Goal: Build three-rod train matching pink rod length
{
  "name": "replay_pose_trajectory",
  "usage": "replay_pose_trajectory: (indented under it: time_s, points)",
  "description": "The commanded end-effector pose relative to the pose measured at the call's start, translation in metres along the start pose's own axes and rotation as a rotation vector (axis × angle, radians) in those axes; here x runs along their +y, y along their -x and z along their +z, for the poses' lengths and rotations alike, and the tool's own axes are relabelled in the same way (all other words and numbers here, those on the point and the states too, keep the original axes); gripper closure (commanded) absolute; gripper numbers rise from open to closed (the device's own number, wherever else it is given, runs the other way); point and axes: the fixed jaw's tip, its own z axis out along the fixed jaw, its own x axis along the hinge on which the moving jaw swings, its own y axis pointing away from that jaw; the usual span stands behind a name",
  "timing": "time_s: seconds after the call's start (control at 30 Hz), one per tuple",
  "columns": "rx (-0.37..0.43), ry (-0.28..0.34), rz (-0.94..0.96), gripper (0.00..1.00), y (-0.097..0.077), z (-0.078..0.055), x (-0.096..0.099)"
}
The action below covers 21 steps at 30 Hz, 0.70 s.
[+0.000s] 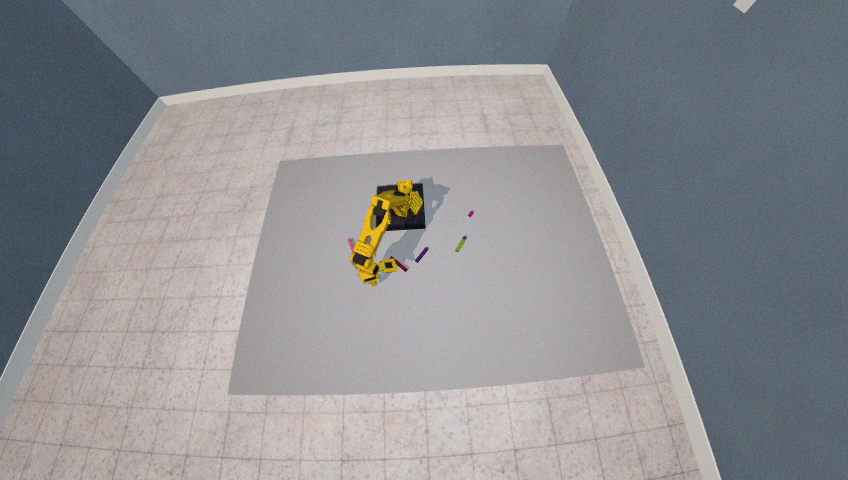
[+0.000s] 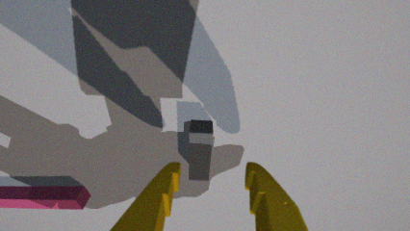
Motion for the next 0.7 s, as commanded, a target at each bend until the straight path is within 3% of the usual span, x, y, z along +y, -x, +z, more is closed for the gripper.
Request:
replay_pose_trajectory:
  time_s: [0.0,0.67]
  points:
    - [-0.012,0.011,-0.001,0.81,0.0009,0.0097,0.0032]
    - [-0.016,0.017,-0.001,0.81,0.0030,0.0174,0.0057]
